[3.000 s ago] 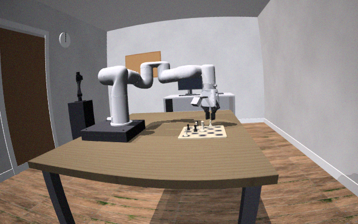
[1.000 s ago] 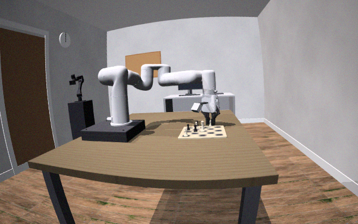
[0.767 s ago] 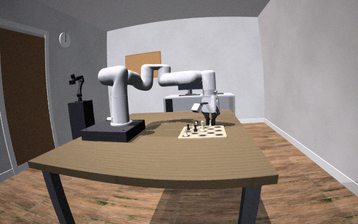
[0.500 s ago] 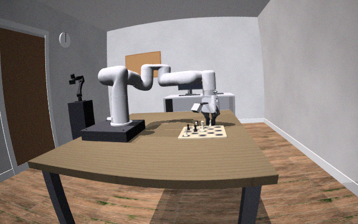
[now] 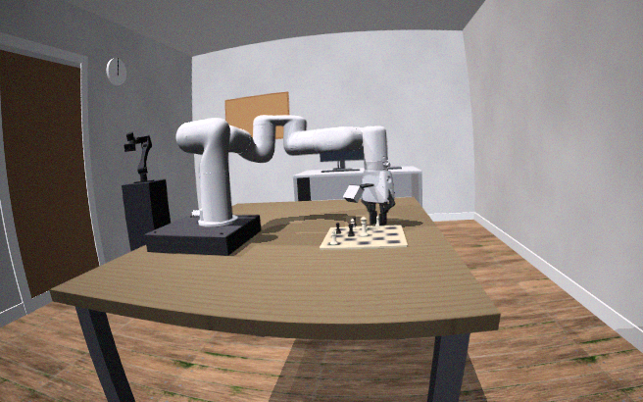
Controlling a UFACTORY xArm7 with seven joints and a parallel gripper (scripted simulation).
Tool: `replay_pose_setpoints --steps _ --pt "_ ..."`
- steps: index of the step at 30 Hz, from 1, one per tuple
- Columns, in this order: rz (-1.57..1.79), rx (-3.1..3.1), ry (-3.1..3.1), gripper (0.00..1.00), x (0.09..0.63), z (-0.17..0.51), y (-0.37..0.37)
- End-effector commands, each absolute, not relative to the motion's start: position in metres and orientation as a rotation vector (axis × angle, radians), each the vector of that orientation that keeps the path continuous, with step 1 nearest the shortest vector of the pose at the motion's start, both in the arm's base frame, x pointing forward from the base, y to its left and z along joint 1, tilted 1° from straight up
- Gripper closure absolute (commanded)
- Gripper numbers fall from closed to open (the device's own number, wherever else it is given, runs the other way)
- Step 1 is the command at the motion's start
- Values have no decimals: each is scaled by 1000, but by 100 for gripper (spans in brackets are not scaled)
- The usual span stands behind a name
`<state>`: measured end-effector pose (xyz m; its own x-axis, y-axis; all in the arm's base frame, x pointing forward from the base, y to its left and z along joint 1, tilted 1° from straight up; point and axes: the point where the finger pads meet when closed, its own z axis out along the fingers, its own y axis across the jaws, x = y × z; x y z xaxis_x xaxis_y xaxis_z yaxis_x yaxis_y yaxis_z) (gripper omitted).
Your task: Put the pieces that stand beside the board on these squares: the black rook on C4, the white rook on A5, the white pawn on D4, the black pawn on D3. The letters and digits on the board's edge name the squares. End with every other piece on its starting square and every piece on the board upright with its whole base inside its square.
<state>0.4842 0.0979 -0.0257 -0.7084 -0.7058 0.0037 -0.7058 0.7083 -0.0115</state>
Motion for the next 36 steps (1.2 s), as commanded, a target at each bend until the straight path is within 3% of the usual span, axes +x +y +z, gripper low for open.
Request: replay_pose_setpoints --steps 1,5,6,36 --pt "-21 -1198 2899 66 485 -24 98" --pt "-21 -1198 2899 66 485 -24 98" --pt "-21 -1198 2899 100 485 -24 98" --pt "-21 -1198 2899 100 485 -24 98"
